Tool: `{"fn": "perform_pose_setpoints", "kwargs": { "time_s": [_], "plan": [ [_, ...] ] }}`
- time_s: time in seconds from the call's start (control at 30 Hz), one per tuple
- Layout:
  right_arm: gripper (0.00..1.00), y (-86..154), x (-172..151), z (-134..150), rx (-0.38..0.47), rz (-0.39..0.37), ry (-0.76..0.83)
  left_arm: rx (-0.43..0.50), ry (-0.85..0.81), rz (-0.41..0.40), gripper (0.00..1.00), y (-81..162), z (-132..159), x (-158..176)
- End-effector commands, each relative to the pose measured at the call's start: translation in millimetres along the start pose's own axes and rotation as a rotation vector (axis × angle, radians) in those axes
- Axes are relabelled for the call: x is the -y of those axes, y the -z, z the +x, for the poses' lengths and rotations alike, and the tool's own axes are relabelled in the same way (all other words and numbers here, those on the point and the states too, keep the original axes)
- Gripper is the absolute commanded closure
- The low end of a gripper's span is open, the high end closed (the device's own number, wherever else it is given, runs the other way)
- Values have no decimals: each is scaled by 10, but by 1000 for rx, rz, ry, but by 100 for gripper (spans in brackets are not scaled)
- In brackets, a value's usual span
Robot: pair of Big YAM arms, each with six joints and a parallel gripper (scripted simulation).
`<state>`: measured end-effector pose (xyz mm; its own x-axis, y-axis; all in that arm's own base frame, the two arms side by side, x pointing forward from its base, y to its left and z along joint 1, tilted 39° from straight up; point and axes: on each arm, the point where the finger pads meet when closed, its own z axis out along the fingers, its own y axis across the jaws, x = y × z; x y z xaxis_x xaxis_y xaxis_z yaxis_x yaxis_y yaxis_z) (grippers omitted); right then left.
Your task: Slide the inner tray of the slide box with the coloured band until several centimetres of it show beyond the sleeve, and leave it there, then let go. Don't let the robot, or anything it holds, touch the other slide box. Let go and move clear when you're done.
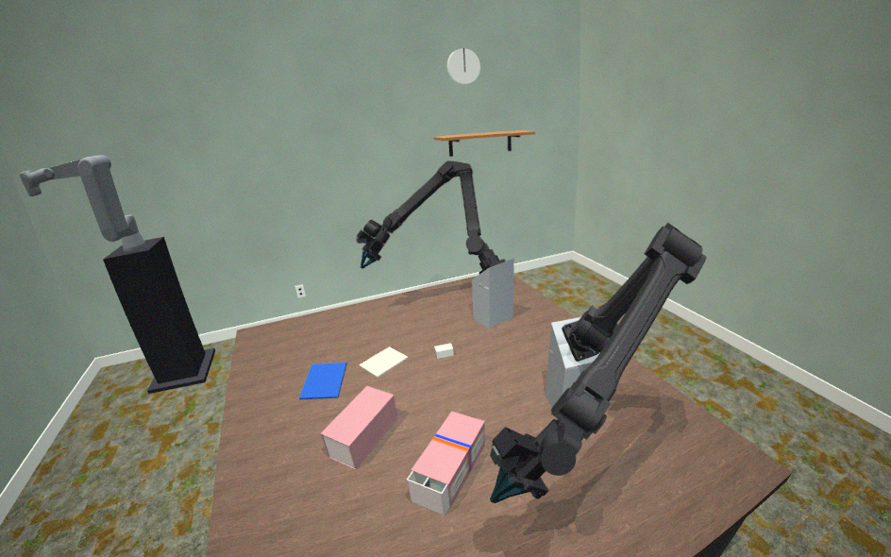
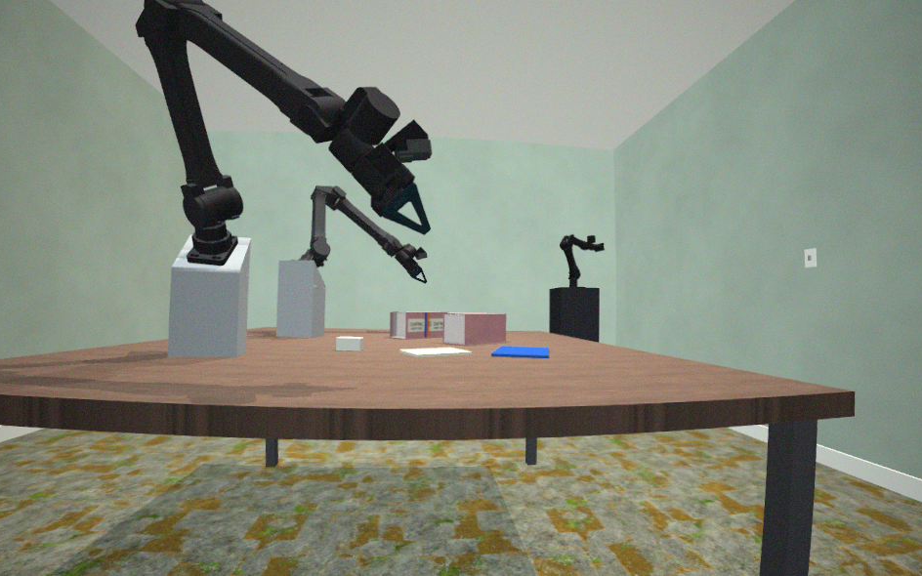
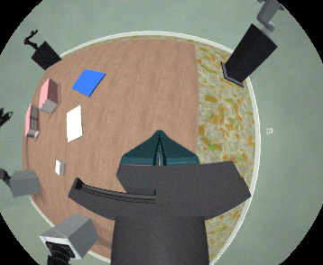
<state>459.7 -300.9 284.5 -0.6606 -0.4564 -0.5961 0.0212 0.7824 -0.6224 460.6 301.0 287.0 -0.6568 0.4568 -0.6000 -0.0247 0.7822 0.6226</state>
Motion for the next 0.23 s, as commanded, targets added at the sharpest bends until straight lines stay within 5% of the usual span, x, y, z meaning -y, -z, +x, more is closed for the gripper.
{"fn": "perform_pose_setpoints", "kwargs": {
  "time_s": [0.0, 0.2],
  "plan": [
    [100, 110, 366, -223, 46, 73, -1, 38, 15, -67, 100, 158, -192, -331],
    [100, -23, 155, -25, 5, 26, -6, 12, 14, -32, 100, 28, -67, -169]
  ]
}}
